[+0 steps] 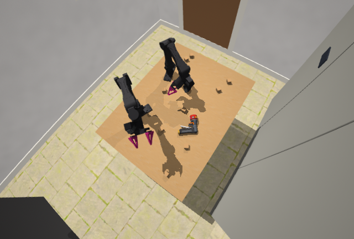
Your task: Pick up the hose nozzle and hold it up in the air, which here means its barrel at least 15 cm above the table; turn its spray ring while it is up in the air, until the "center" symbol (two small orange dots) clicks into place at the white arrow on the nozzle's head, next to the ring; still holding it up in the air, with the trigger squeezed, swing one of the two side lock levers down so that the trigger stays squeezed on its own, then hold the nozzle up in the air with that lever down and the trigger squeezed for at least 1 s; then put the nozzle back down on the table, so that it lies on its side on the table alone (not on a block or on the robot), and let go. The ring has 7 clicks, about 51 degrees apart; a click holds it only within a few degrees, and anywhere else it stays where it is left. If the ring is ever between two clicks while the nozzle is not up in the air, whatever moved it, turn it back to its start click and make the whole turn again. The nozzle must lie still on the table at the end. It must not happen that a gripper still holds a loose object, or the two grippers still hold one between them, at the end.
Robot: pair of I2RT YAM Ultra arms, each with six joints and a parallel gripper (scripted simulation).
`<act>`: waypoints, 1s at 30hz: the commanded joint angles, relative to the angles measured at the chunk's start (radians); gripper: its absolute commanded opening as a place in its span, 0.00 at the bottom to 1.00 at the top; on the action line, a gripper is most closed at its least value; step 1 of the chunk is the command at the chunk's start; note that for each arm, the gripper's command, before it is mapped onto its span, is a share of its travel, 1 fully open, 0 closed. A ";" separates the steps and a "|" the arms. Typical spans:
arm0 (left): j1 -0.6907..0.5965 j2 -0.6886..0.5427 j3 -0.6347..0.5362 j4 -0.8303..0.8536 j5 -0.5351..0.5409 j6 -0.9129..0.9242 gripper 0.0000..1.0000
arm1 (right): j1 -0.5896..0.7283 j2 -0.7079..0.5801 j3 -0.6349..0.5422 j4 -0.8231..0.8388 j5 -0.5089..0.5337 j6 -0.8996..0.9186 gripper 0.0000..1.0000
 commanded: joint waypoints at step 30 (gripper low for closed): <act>0.324 -0.257 0.000 0.500 -0.403 0.304 1.00 | 0.077 -0.078 -0.112 0.196 -0.078 -0.215 1.00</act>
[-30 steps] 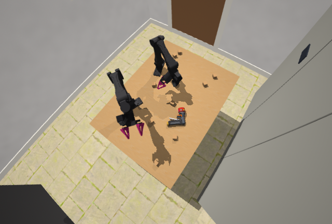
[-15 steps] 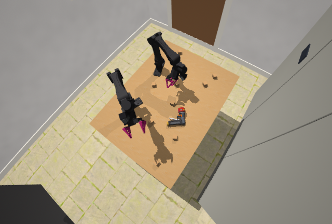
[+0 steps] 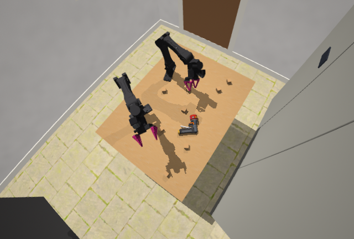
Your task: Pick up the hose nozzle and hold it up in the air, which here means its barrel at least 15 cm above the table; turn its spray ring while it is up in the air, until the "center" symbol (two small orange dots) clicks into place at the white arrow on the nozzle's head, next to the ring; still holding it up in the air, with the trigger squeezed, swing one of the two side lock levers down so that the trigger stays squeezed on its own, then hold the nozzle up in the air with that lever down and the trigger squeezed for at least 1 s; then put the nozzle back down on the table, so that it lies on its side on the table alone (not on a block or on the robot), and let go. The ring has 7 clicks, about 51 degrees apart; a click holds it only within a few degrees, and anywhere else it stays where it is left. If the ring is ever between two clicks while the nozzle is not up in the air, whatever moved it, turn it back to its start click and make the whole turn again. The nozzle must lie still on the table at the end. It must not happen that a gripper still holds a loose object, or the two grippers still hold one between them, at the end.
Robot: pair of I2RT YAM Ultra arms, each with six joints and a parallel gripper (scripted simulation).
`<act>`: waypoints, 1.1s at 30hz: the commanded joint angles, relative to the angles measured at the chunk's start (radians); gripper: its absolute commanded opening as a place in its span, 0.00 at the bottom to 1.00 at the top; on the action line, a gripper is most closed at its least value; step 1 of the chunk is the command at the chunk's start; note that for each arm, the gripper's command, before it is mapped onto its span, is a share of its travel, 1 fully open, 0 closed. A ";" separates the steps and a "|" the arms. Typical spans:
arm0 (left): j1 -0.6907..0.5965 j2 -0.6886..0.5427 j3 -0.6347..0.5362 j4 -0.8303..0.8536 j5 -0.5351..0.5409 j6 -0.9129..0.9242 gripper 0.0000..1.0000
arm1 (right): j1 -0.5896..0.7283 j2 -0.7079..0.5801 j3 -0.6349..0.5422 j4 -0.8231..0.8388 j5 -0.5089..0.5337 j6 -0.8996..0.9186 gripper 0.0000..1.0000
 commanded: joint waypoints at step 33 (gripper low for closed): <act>0.298 -0.224 -0.017 0.470 -0.386 0.279 1.00 | 0.072 -0.070 -0.106 0.183 -0.073 -0.198 1.00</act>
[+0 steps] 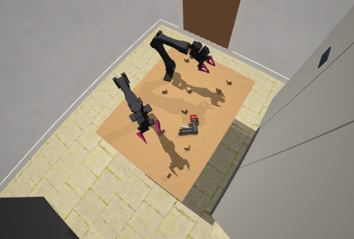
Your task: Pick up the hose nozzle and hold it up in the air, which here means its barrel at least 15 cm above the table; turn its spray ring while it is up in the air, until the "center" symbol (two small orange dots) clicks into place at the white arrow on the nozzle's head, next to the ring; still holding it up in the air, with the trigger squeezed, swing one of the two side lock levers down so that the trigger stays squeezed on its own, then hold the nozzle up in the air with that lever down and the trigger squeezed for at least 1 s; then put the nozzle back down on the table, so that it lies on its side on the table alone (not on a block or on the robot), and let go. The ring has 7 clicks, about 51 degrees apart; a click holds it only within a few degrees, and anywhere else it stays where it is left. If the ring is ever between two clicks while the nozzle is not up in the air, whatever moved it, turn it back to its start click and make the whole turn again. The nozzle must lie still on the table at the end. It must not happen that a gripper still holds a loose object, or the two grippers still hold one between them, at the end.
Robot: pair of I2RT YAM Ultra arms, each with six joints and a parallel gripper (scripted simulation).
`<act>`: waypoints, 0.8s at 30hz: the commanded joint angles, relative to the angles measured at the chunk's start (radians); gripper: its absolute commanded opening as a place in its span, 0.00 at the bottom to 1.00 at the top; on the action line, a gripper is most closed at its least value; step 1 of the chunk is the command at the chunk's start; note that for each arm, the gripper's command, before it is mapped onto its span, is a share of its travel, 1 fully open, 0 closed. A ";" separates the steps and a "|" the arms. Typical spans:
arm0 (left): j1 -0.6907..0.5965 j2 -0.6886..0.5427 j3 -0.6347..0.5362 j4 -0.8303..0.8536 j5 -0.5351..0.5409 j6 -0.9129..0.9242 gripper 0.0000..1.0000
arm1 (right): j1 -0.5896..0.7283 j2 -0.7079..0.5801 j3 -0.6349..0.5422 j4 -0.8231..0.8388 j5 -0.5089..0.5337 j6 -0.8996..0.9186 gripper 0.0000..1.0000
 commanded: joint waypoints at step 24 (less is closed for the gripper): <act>0.183 -0.139 -0.003 0.282 -0.211 0.163 1.00 | 0.039 -0.052 -0.054 0.089 -0.044 -0.116 1.00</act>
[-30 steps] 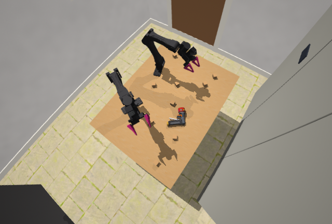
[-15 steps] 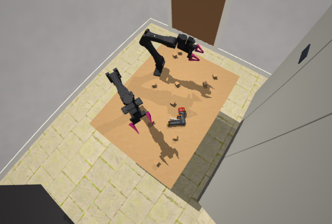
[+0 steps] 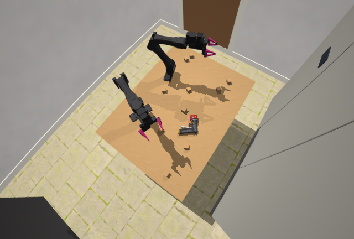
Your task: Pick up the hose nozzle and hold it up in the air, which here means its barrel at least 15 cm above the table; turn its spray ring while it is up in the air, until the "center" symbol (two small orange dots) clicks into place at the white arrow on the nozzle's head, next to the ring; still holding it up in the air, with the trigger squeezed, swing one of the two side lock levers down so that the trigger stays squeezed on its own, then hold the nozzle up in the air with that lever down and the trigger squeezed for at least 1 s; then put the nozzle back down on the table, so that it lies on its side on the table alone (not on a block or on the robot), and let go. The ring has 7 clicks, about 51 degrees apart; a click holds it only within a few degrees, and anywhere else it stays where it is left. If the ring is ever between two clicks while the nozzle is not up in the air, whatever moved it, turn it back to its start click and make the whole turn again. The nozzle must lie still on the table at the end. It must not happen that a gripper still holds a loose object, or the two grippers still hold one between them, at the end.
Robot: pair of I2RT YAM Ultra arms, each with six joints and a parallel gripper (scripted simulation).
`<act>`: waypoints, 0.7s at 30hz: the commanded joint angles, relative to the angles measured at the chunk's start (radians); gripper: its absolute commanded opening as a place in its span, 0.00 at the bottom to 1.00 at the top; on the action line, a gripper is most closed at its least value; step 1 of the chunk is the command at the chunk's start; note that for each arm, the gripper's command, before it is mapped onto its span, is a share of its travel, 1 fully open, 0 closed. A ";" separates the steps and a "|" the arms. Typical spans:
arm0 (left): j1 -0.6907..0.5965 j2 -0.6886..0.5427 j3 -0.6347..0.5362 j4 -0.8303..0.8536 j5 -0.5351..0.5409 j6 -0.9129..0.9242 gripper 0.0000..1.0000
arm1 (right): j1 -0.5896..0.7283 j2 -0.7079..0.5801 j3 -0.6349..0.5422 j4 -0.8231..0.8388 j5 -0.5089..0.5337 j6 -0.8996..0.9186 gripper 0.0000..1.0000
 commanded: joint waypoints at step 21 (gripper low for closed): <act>-0.003 -0.001 0.045 0.023 -0.011 -0.005 0.37 | 0.010 0.005 -0.002 -0.006 0.002 0.002 0.77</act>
